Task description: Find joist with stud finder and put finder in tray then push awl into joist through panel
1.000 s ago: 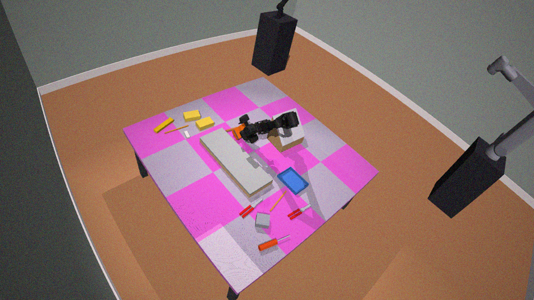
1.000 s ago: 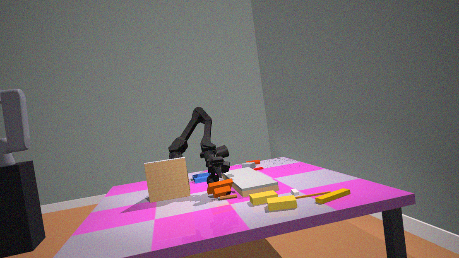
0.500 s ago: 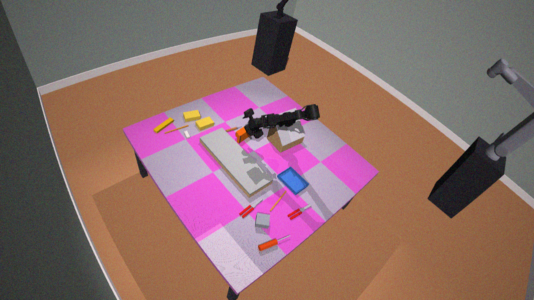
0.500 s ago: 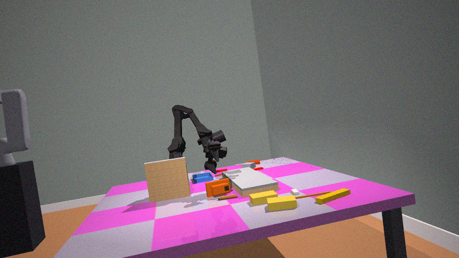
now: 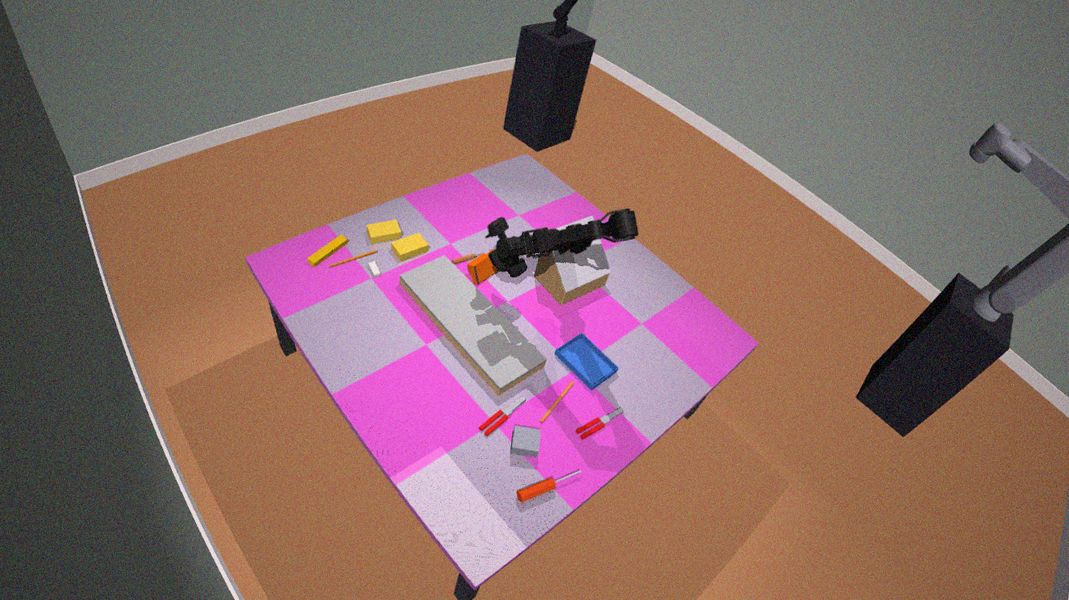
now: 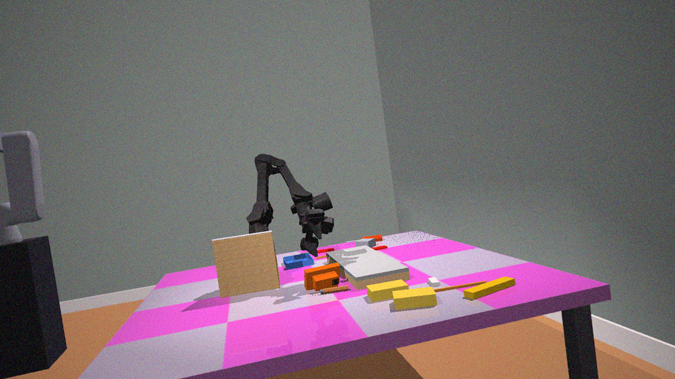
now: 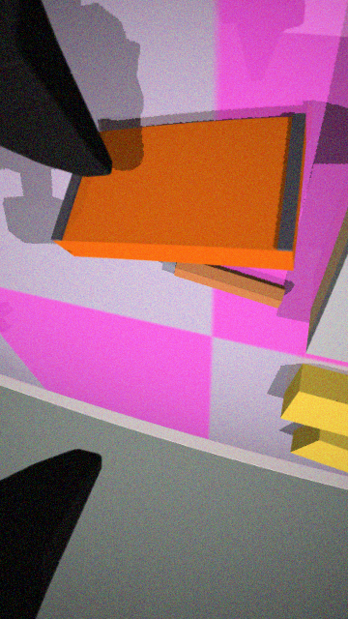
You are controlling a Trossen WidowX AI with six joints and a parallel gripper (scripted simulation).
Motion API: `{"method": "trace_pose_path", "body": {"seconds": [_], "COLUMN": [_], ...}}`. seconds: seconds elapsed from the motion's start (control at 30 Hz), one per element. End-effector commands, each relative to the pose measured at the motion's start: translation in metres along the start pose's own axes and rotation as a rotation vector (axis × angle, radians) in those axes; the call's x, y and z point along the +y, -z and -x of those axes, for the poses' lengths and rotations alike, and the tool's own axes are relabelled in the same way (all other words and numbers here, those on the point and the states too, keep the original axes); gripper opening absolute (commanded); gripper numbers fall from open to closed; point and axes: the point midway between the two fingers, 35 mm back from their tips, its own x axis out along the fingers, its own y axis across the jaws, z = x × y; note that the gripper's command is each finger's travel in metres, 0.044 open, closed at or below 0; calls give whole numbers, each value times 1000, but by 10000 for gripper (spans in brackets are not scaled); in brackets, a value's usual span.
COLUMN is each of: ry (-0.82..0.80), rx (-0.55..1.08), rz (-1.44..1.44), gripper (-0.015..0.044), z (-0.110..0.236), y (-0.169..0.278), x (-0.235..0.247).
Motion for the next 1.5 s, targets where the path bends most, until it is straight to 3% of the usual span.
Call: {"method": "trace_pose_path", "body": {"seconds": [0.0,0.2,0.47,0.63,0.8,1.13,1.47], "ry": [1,-22,-353,-554,-683,-673,-670], "rx": [1,15,26,-128,-388,-770,-780], "rz": [-4,47,616,931,1174,1431,1436], "gripper": [440,440,440,440,440,440,440], "z": [0,-3,-32,-51,-70,-92,-92], "y": [0,0,-2,-2,-1,2,3], "x": [0,0,-6,-11,-17,-24,-25]}}
